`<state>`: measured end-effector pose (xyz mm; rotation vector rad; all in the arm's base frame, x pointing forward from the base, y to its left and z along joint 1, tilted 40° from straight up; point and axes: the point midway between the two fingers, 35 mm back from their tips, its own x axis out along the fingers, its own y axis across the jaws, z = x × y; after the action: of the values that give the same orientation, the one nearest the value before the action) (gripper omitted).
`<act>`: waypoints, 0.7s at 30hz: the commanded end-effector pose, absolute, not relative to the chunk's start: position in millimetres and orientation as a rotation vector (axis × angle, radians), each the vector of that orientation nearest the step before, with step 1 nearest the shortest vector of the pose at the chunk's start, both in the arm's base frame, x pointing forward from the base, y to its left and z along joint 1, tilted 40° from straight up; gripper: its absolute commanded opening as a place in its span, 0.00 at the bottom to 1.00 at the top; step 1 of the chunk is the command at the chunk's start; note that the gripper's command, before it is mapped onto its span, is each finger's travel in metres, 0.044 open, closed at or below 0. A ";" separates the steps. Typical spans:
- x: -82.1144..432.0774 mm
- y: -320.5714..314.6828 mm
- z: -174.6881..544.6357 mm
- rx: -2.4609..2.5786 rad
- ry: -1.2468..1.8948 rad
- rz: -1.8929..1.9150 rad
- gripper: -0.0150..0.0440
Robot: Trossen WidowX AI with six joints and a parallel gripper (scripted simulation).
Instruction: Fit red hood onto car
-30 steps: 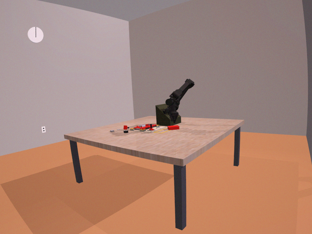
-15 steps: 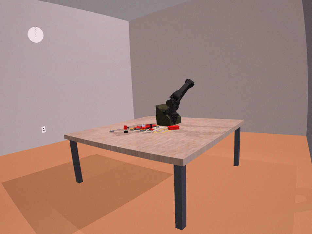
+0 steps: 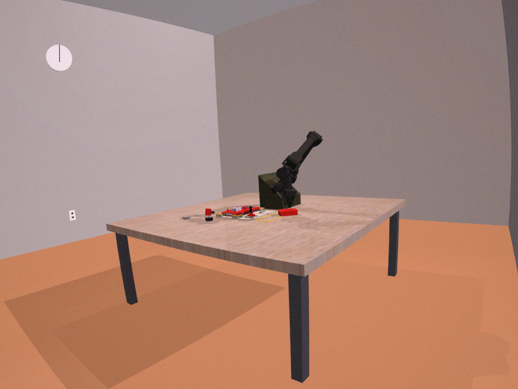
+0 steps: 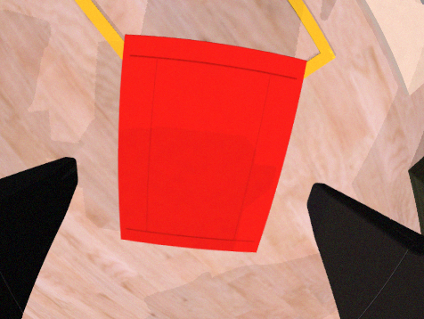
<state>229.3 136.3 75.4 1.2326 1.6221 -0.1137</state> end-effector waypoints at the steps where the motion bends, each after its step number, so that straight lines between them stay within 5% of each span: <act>1: 228.8 137.4 71.0 1.232 1.628 -0.127 1.00; 21: 229.0 145.3 63.2 1.234 1.628 -0.125 1.00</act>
<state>229.5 145.1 66.7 1.2343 1.6237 -0.1122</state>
